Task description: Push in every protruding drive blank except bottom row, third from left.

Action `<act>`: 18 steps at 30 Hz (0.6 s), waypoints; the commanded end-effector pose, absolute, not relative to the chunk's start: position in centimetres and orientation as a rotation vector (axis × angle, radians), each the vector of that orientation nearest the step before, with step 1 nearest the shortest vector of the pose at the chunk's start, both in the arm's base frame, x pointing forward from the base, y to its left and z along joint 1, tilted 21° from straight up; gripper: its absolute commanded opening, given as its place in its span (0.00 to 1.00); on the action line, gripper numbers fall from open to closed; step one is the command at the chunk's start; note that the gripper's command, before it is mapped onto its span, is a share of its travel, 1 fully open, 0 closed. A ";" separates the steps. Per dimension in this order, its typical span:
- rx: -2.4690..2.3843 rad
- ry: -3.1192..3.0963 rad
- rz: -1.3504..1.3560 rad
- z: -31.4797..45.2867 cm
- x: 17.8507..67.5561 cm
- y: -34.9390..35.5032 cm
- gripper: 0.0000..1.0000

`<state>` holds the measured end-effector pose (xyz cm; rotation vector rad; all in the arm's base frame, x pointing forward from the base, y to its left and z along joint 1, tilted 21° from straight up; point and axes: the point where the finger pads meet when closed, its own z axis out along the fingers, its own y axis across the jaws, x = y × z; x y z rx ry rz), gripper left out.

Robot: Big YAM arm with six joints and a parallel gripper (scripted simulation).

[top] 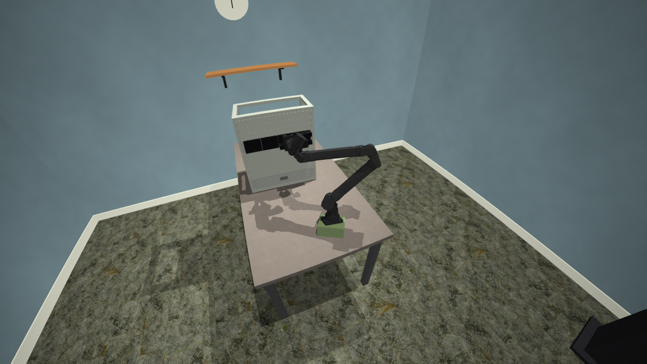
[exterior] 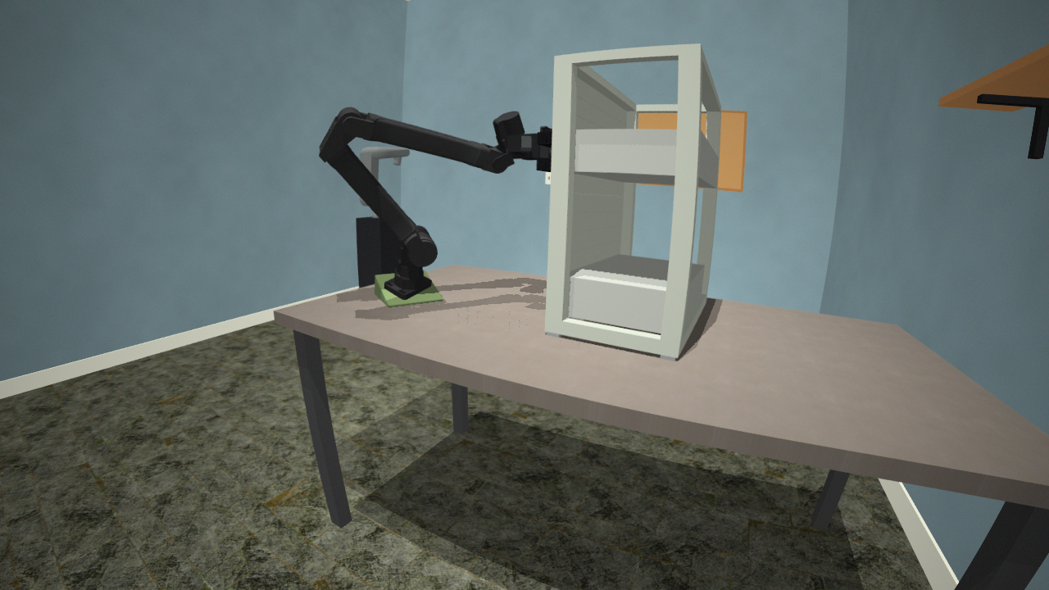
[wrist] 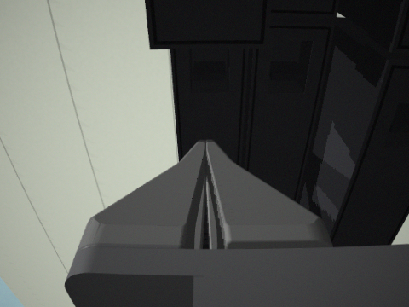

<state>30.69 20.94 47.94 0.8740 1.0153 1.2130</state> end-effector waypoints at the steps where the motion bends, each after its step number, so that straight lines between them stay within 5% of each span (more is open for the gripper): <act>1: 0.867 1.026 1.190 47.2 30.4 21.6 0.00; 18: 0.876 1.018 1.200 45.1 22.1 21.7 0.00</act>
